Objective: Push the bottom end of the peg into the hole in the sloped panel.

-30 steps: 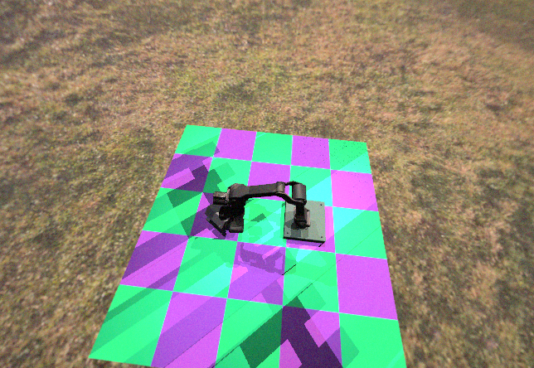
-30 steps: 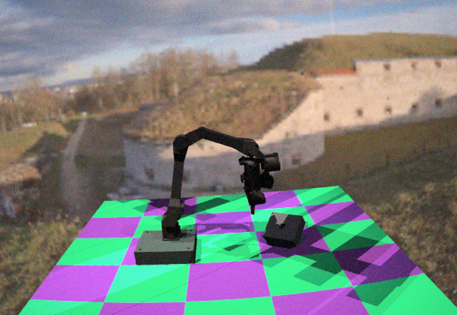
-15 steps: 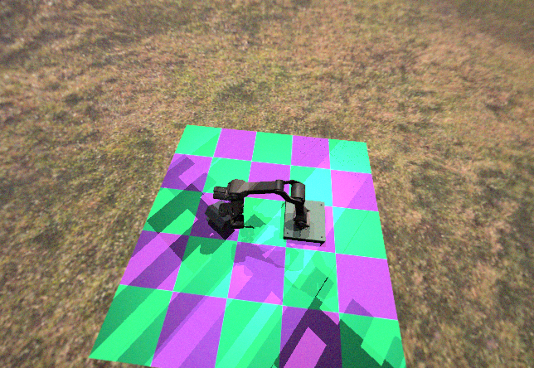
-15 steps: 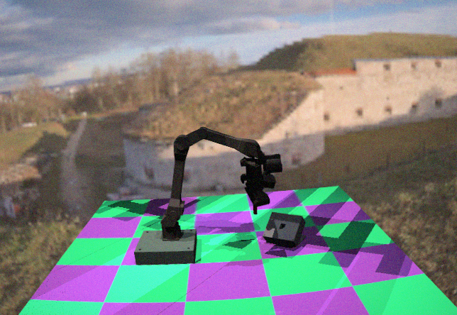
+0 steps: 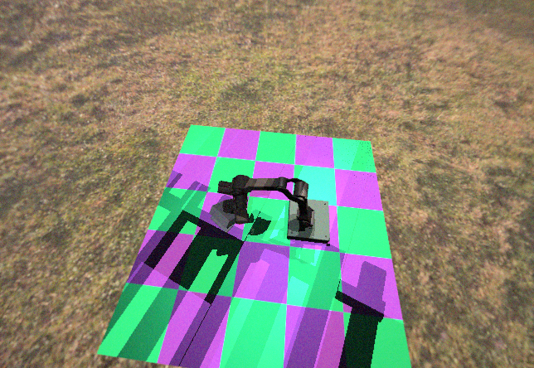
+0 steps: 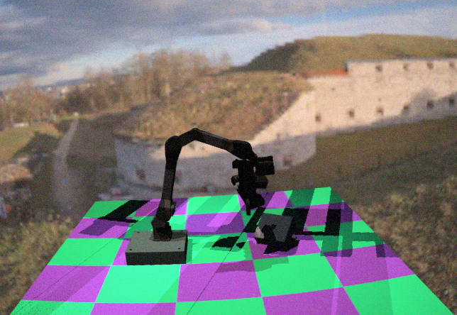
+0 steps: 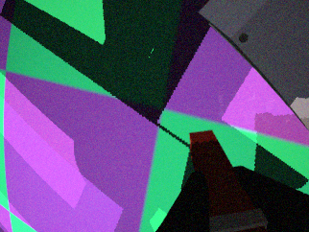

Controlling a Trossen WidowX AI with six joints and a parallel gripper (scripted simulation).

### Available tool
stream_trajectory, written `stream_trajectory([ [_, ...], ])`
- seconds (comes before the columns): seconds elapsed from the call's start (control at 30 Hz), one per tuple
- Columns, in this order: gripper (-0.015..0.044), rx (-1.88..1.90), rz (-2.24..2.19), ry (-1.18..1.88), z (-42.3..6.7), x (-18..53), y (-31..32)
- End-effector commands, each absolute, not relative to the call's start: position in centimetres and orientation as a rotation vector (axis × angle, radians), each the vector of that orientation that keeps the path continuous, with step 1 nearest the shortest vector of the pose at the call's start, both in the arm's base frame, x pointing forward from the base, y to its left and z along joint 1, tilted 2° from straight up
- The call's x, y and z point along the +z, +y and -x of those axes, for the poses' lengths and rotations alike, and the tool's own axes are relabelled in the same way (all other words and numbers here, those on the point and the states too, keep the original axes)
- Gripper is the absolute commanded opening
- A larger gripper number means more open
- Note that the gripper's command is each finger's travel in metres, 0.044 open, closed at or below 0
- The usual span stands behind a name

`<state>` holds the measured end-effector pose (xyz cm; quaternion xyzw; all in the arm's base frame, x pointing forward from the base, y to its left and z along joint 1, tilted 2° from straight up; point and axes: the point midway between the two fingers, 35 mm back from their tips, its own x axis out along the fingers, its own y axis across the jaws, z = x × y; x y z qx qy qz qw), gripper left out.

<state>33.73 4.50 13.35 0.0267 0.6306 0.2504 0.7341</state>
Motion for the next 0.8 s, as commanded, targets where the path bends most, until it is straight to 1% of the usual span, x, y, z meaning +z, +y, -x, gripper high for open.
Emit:
stream_trajectory([
  [0.0, 0.0000, 0.580, -0.045, 1.367, -34.0, 13.4, 4.0],
  [0.77, 0.0000, 0.696, 0.036, 1.258, -35.1, 13.8, 1.6],
])
